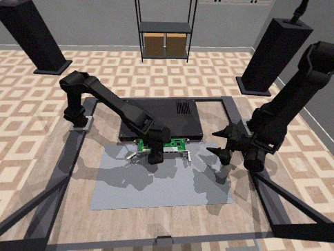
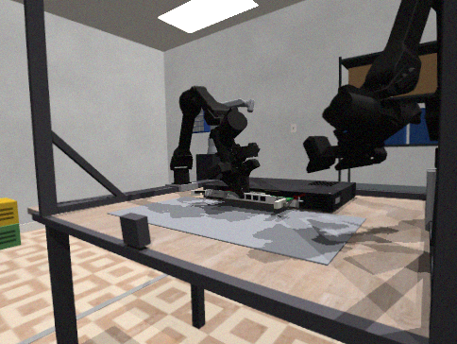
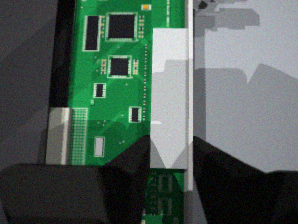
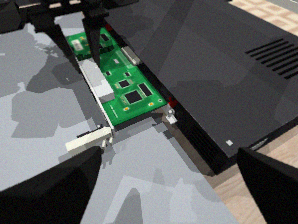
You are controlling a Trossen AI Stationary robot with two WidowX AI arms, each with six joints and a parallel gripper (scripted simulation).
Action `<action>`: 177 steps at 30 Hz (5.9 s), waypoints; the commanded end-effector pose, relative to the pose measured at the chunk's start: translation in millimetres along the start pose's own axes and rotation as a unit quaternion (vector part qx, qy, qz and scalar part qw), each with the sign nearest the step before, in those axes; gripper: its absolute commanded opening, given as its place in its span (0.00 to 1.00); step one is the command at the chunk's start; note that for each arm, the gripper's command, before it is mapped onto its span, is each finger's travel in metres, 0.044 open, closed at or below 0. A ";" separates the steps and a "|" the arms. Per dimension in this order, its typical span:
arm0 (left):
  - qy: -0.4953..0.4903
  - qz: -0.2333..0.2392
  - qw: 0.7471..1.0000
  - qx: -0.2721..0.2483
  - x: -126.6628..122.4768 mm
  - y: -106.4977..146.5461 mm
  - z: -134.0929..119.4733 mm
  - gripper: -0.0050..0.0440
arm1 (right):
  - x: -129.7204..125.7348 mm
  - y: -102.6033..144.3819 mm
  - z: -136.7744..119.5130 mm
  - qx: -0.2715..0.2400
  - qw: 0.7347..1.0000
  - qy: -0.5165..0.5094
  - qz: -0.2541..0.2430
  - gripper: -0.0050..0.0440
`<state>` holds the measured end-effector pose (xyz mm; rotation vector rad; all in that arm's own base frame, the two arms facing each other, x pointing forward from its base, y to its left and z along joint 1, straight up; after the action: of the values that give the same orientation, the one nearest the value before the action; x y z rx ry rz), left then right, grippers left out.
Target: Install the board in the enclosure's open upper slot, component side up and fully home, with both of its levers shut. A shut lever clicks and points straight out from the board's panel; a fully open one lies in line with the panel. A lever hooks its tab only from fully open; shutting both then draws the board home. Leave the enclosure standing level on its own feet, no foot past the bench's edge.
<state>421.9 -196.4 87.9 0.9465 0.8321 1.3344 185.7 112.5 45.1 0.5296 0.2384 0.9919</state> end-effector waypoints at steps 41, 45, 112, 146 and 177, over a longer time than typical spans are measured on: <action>0.003 -0.008 0.999 -0.032 40.8 21.8 11.1 0.27 | 5.0 -29.1 2.5 -0.002 1.000 -0.009 0.011 0.92; 0.003 -0.008 0.999 -0.032 40.8 21.8 11.1 0.27 | 5.0 -29.1 2.5 -0.002 1.000 -0.009 0.011 0.92; 0.271 0.025 0.936 0.222 -11.3 83.9 -105.2 0.41 | 76.3 -102.5 52.0 0.344 0.853 -0.353 -0.175 0.41; 0.303 0.047 0.932 0.192 -9.9 59.6 -112.4 0.24 | 66.1 -139.1 37.3 0.397 0.758 -0.446 -0.262 0.22; 0.116 0.007 0.974 0.196 5.5 65.4 -119.5 0.12 | 54.6 -126.8 32.7 0.444 0.834 -0.280 -0.171 0.12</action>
<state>287.0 -185.8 89.8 1.1002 1.3735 1.3967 322.6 93.5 0.2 1.5447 0.2013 0.1995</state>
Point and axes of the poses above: on each arm, the point midway between the two fingers, 35 mm back from their tips, its own y axis back along the fingers, its own x axis across the jaws, z = x × y, the point moved 5 cm from there along y, back along the fingers, and after that the axes turned 4 degrees about -y, right-handed, at the moved point
